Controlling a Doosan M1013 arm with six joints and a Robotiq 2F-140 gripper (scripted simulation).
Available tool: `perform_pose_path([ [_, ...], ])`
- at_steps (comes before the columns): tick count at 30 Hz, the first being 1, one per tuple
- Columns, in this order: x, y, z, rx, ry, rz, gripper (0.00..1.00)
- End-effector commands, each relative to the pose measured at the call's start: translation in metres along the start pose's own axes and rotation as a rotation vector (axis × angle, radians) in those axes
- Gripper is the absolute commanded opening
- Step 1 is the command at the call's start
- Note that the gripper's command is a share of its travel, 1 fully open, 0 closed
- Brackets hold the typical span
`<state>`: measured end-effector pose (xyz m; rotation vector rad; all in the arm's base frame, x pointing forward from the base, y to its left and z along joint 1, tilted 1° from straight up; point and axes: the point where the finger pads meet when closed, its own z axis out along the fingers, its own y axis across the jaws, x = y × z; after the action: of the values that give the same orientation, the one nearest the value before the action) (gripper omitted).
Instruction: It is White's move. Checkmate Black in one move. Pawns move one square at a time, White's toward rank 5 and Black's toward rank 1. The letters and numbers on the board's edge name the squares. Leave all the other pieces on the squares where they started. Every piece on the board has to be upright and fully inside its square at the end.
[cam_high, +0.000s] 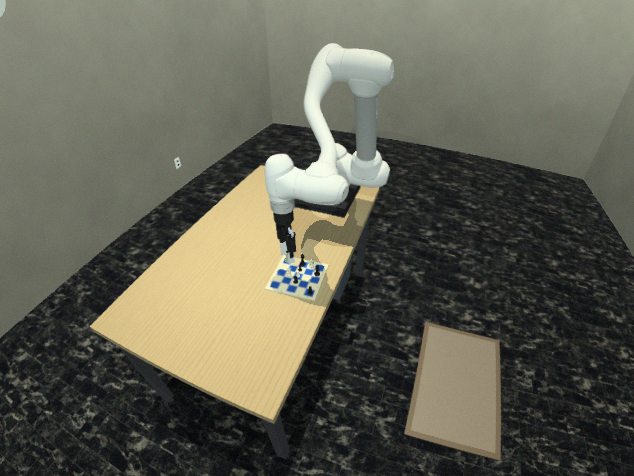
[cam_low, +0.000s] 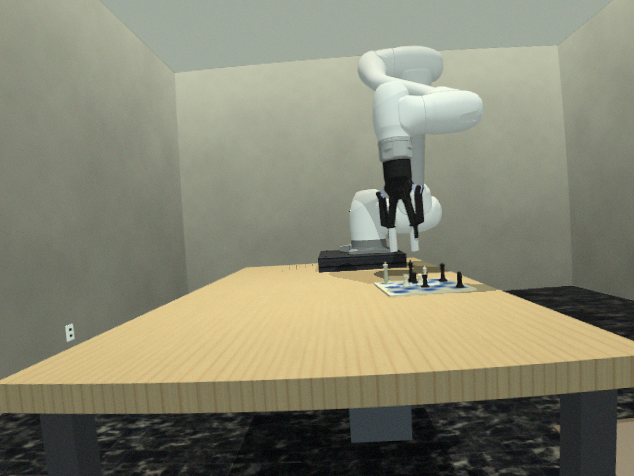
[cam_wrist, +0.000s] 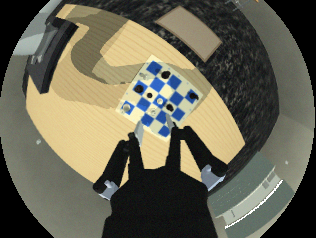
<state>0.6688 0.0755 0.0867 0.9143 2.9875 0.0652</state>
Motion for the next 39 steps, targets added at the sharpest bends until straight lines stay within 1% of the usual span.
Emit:
perform_pose_path([
  [1,0.0002,0.0,-0.0001,0.026,-0.01,0.042,0.22],
  [30,0.0002,0.0,0.0002,0.026,-0.01,0.042,0.22],
  [39,0.0002,-0.0001,0.0047,0.026,-0.01,0.043,0.22],
])
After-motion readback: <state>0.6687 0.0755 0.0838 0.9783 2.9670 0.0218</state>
